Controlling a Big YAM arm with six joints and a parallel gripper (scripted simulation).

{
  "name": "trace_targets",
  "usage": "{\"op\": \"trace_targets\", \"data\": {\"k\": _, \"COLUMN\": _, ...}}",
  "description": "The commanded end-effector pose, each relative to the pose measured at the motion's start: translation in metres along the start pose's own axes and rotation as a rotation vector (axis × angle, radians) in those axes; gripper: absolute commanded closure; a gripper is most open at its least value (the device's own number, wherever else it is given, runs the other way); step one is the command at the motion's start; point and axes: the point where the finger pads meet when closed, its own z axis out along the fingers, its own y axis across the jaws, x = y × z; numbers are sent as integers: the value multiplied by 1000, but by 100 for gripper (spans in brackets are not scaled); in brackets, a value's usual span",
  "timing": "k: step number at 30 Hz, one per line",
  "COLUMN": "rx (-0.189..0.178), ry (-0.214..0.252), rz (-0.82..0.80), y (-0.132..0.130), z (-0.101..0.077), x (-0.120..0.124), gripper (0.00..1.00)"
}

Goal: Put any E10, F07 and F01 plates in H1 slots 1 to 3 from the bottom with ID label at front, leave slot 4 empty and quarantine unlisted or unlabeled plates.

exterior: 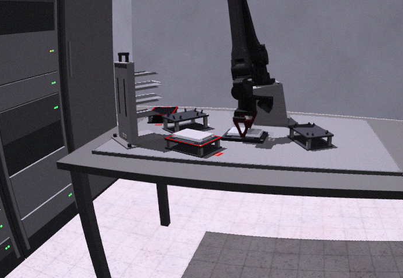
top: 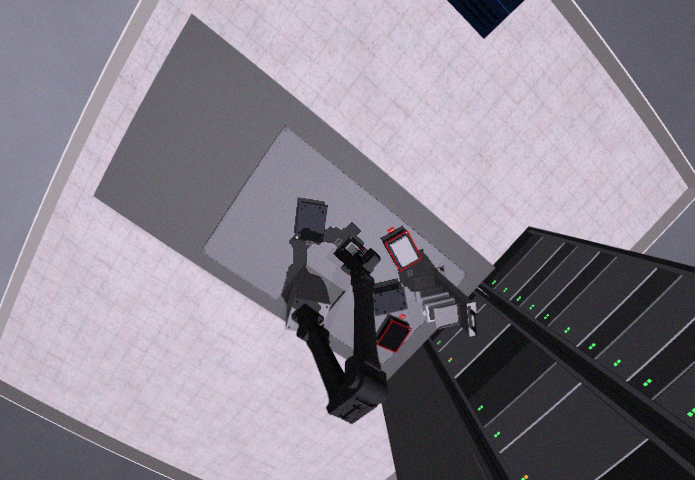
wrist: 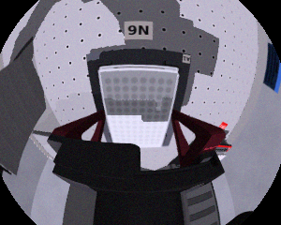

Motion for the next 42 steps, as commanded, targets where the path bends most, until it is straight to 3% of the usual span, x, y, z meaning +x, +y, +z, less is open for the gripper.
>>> {"op": "trace_targets", "data": {"k": 1, "rx": 21, "ry": -3, "rz": 3, "y": -10, "z": -3, "x": 0, "gripper": 0}}
{"op": "trace_targets", "data": {"k": 12, "rx": 21, "ry": -3, "rz": 3, "y": -10, "z": -3, "x": 0, "gripper": 0}}
{"op": "trace_targets", "data": {"k": 13, "rx": 34, "ry": -3, "rz": 8, "y": -17, "z": -13, "x": 2, "gripper": 0}}
{"op": "trace_targets", "data": {"k": 22, "rx": 28, "ry": -4, "rz": 2, "y": -12, "z": -36, "x": -3, "gripper": 0}}
{"op": "trace_targets", "data": {"k": 34, "rx": 52, "ry": -4, "rz": 6, "y": -24, "z": -81, "x": -2, "gripper": 0}}
{"op": "trace_targets", "data": {"k": 42, "rx": 38, "ry": -5, "rz": 140, "y": -21, "z": -77, "x": 2, "gripper": 0}}
